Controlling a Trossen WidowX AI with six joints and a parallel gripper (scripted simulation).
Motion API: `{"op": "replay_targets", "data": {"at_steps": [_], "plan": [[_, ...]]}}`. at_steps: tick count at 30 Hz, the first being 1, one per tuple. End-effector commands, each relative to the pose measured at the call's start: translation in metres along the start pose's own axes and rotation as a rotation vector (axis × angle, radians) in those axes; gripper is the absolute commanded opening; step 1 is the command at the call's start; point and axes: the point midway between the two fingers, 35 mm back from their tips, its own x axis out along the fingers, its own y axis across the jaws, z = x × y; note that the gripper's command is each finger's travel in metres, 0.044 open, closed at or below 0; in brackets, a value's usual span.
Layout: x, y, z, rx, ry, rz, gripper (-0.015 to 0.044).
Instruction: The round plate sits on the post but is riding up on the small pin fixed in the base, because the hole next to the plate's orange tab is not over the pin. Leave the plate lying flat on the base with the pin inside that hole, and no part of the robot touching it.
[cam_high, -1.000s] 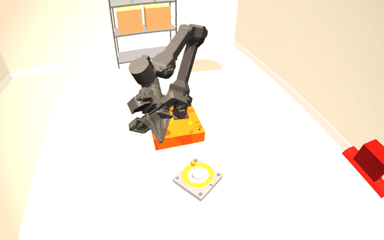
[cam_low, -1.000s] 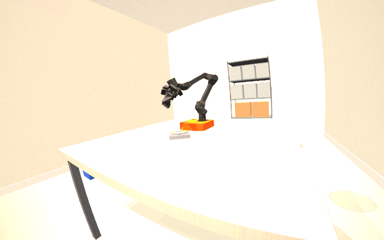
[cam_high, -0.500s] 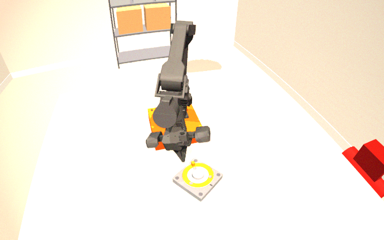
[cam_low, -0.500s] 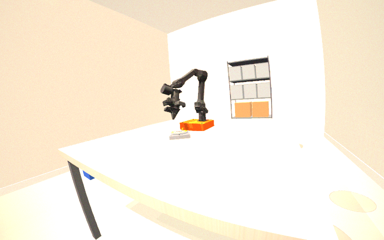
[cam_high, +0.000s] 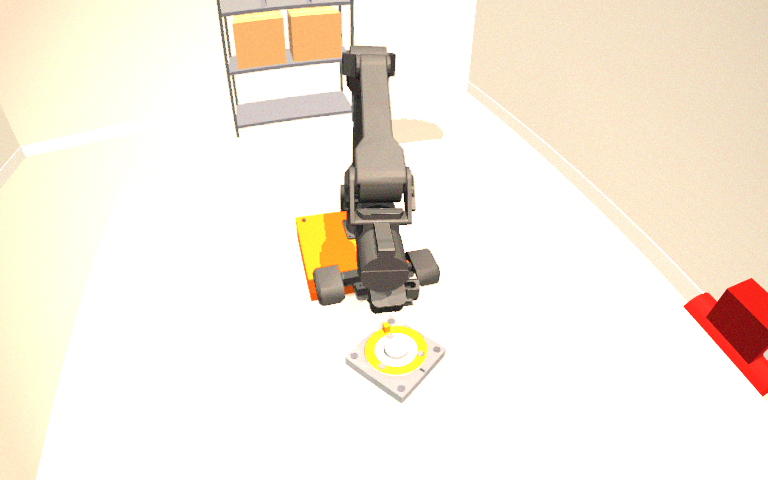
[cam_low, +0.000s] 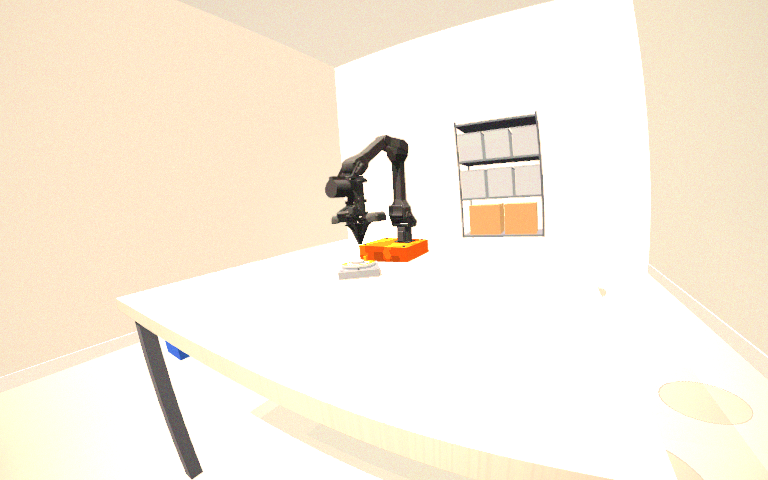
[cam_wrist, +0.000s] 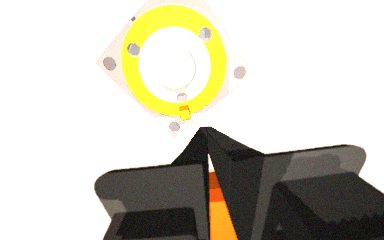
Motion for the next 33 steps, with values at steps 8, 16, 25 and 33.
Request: {"op": "replay_targets", "data": {"at_steps": [8, 16, 25, 33], "plan": [[0.045, -0.001, 0.001, -0.011, 0.004, -0.008, 0.0000], [0.046, 0.002, 0.000, -0.011, 0.004, -0.008, 0.0000], [0.046, 0.015, -0.005, -0.011, 0.004, -0.007, 0.0000], [0.047, 0.026, -0.005, -0.011, 0.004, -0.006, 0.0000]]}}
